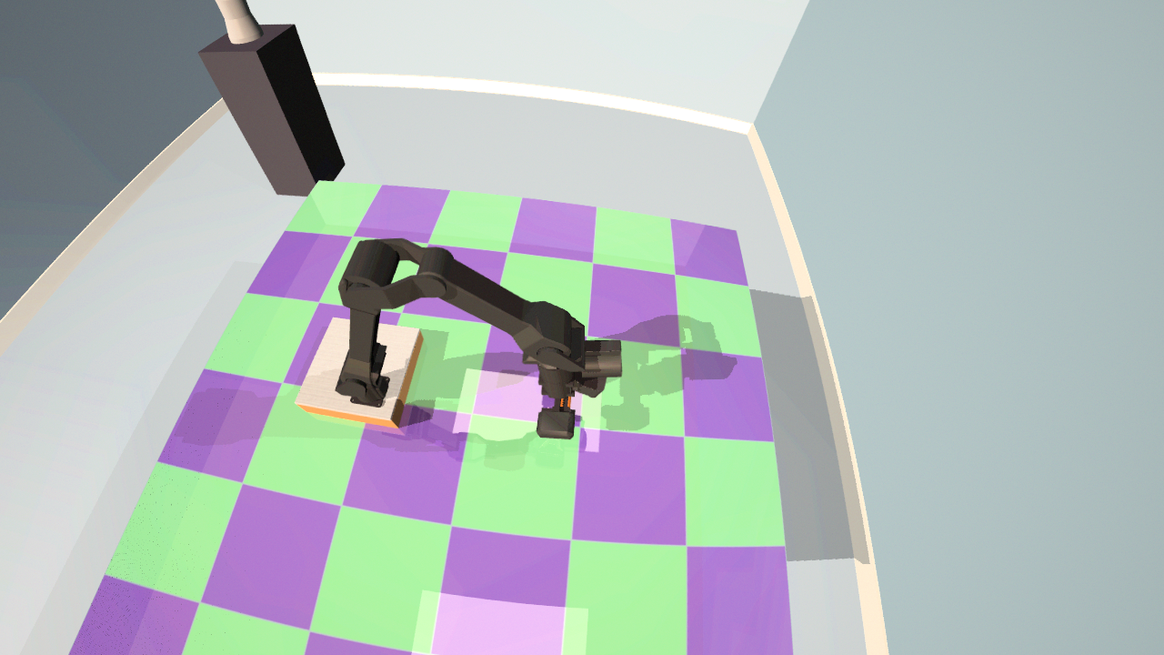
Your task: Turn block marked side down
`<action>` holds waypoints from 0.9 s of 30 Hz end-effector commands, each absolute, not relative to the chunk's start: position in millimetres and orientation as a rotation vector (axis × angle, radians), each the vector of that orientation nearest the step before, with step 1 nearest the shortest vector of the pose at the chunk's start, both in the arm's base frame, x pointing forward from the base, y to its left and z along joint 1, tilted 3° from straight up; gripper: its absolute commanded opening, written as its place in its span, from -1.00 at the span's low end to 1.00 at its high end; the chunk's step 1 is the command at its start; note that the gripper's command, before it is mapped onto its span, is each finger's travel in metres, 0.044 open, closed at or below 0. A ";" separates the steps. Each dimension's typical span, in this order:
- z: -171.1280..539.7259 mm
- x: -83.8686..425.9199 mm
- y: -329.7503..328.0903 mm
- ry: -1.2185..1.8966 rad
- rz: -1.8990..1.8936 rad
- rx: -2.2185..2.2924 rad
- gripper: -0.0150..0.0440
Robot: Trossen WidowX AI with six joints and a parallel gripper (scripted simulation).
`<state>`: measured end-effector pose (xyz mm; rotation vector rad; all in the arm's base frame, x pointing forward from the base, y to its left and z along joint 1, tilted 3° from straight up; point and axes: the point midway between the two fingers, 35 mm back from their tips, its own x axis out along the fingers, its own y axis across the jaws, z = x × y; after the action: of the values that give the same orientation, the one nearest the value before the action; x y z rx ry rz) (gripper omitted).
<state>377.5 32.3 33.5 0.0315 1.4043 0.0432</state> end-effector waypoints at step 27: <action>32.3 367.9 31.6 0.960 0.027 0.043 -0.49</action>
<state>368.8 32.3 27.6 0.0378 1.0035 0.0336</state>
